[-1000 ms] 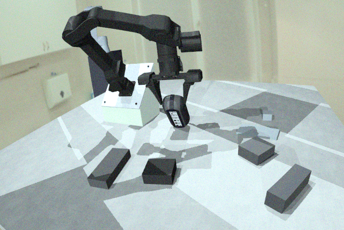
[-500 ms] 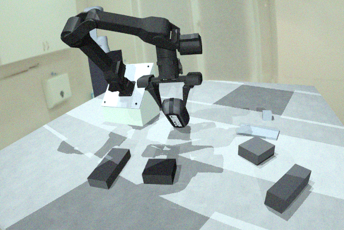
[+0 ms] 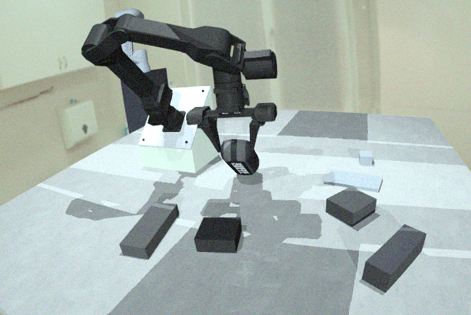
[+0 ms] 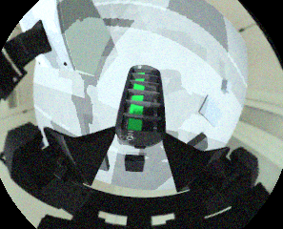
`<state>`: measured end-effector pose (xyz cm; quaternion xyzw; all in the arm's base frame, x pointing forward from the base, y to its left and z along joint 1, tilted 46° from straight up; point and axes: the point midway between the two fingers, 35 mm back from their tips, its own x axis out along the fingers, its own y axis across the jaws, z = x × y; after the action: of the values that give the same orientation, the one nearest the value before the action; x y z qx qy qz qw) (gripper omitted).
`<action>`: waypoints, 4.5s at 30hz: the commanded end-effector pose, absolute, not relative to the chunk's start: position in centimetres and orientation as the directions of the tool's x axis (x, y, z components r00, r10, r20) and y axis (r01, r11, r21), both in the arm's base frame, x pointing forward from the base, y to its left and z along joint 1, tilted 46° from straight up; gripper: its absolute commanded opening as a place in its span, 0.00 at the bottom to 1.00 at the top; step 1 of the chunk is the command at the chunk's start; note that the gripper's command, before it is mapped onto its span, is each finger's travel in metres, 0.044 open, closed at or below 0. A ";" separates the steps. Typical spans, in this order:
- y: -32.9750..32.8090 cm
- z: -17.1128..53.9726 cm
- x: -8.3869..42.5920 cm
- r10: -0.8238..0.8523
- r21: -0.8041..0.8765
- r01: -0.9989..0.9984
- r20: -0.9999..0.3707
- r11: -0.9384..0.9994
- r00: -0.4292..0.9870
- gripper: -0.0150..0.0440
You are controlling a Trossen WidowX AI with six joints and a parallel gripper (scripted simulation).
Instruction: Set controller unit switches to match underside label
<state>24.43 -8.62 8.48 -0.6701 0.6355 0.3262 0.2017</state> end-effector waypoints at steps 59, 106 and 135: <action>-13.4 8.0 24.7 -0.721 0.153 -0.982 -0.692 -0.114 -0.024 0.83; -16.0 6.4 24.8 -0.723 0.152 -0.982 -0.691 -0.113 -0.024 0.83; -9.1 5.2 23.9 -0.727 0.144 -0.984 -0.686 -0.105 -0.023 1.00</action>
<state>24.20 -9.46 5.26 -0.6731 0.6330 0.3259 0.2000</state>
